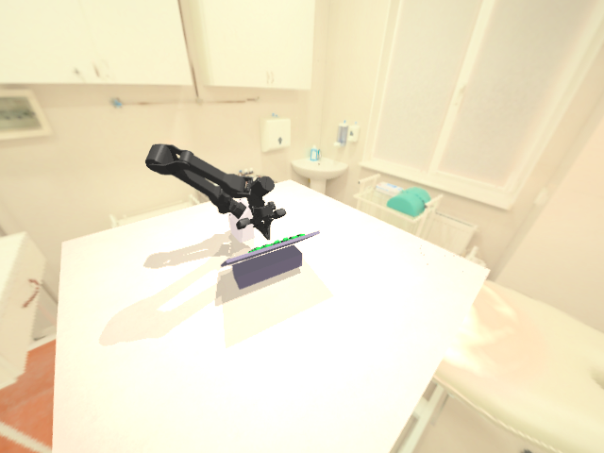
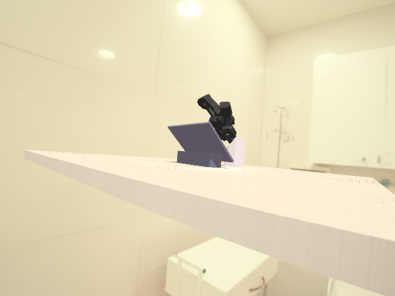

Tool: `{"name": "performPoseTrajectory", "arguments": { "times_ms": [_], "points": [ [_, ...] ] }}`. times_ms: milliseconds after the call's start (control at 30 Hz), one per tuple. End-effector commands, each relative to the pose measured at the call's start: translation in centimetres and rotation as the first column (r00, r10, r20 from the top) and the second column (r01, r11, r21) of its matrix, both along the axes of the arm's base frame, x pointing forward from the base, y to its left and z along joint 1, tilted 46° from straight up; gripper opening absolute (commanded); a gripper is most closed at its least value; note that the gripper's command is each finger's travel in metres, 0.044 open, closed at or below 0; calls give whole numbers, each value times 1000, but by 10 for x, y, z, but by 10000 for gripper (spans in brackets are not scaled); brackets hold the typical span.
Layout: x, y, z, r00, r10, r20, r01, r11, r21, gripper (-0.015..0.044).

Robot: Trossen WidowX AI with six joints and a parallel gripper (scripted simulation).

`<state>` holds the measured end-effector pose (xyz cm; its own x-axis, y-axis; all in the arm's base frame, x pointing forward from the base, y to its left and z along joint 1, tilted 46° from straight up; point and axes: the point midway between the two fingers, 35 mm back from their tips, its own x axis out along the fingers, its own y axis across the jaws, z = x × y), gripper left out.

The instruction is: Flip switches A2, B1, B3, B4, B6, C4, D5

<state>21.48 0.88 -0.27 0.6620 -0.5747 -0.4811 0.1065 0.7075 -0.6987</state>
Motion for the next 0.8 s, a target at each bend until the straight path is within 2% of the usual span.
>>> {"name": "performPoseTrajectory", "arguments": {
  "times_ms": [0,433,633,767],
  "points": [
    [-18,19,24,1000,-9,25,9,1000,-1,0],
    [-24,20,33,999,-6,34,7,1000,-11,0],
    [-56,-17,34,999,-6,33,7,1000,-13,0],
    [-56,-18,33,999,-6,32,7,1000,-12,0]
  ]
}}
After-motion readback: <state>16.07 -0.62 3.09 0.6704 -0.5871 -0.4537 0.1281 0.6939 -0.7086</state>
